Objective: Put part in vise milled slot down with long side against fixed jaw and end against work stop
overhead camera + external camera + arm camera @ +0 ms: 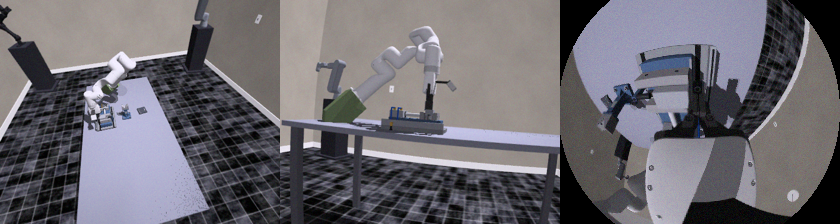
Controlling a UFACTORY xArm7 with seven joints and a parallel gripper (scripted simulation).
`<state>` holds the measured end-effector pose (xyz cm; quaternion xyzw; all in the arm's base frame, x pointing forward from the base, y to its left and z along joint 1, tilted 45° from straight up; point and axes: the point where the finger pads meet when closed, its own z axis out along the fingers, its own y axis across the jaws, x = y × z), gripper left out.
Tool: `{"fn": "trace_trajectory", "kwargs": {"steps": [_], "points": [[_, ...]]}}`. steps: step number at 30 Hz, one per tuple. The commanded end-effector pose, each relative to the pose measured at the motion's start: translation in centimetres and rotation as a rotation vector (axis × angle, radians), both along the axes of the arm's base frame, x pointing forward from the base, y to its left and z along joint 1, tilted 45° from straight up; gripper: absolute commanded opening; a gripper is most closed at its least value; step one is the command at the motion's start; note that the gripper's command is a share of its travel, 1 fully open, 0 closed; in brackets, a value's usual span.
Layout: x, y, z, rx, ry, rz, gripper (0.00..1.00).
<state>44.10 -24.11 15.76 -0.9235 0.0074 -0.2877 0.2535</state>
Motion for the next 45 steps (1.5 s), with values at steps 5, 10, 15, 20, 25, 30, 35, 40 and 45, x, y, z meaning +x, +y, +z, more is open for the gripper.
{"fn": "trace_trajectory", "kwargs": {"steps": [5, 10, 15, 20, 25, 30, 35, 40, 45], "points": [[0.04, -0.16, 0.0, -0.003, -0.001, -0.004, 0.0], [0.1, -0.11, -0.08, -0.003, -0.001, -0.004, 0.0], [0.18, -0.04, -0.18, -0.003, -0.001, -0.004, 0.0], [0.26, 0.03, -0.29, -0.003, -0.001, -0.004, 0.0], [0.31, 0.07, -0.36, -0.003, -0.001, -0.004, 0.0], [0.38, 0.13, -0.44, -0.003, -0.001, -0.004, 0.0], [0.43, 0.17, -0.51, -0.003, -0.001, -0.004, 0.0], [0.45, 0.19, -0.53, -0.003, -0.001, -0.004, 0.0], [0.46, 0.2, -0.56, -0.003, -0.001, -0.004, 0.0]]}}
